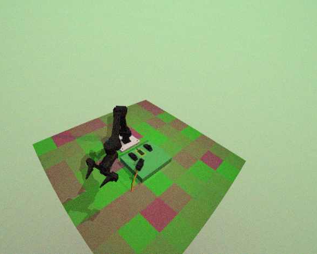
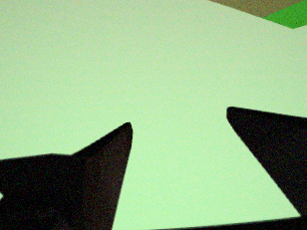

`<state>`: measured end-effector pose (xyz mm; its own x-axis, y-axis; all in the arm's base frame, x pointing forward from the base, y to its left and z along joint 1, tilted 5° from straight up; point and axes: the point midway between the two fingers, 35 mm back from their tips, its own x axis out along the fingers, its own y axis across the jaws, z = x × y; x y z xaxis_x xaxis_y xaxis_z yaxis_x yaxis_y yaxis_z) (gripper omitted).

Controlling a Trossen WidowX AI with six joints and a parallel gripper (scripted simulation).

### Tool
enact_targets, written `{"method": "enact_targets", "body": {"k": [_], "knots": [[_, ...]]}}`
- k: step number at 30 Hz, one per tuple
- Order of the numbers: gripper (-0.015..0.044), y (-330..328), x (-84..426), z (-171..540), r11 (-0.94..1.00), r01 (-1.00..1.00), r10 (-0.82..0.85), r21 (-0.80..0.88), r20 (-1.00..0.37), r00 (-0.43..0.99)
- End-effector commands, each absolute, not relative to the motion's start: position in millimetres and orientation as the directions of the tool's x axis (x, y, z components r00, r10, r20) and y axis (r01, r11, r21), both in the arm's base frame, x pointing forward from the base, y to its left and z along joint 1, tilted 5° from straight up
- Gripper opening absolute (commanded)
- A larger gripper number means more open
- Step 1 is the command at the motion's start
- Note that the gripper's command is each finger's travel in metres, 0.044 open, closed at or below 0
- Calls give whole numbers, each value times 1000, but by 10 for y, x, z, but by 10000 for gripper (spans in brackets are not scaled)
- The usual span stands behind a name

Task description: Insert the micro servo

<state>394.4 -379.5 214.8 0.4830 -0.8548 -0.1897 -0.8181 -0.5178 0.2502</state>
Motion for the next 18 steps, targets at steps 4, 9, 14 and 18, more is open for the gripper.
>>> {"method": "enact_targets", "body": {"k": [4, 9, 14, 18], "knots": [[440, -3775, 3963, 2131, -527, -795, -850, 300, -202, 487], [440, -3713, 4016, 2082, -550, -711, -833, 438, -237, 499], [440, -3648, 4064, 2030, -564, -600, -816, 567, -273, 509], [440, -3594, 4101, 1989, -568, -496, -801, 657, -302, 516]]}}
